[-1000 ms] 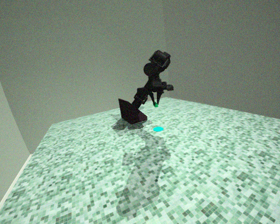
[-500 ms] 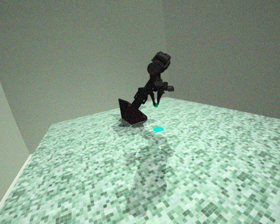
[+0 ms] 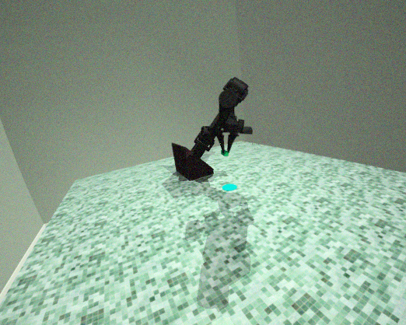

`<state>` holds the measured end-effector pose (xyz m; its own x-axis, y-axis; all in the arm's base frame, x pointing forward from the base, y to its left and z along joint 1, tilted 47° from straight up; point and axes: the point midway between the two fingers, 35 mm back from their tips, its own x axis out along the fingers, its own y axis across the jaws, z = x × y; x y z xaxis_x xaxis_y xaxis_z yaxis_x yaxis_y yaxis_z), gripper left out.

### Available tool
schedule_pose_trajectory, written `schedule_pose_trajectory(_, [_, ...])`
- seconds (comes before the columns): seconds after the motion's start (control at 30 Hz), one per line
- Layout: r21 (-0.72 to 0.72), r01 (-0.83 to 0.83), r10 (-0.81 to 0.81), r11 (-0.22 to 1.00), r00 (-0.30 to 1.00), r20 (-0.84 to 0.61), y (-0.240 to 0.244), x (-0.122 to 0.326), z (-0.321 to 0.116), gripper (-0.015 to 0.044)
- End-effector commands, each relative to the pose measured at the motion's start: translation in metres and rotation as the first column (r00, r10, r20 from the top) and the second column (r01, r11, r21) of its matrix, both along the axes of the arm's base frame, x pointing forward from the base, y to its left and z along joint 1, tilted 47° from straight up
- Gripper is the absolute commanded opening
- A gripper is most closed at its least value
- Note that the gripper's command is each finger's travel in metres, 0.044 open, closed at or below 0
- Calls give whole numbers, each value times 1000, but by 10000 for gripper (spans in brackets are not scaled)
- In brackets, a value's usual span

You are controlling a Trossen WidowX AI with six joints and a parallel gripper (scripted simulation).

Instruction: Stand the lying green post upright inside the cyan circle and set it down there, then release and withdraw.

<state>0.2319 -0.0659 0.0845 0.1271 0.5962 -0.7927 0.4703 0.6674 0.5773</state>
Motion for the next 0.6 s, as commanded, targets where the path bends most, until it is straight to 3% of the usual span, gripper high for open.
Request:
schedule_pose_trajectory(0.0, [-23, 5, -5, 1000, 1000, -7, 4, -4, -2, 23])
schedule_pose_trajectory(0.57, [-117, 36, -34, 992, 999, 18, 9, -9, -2, 23])
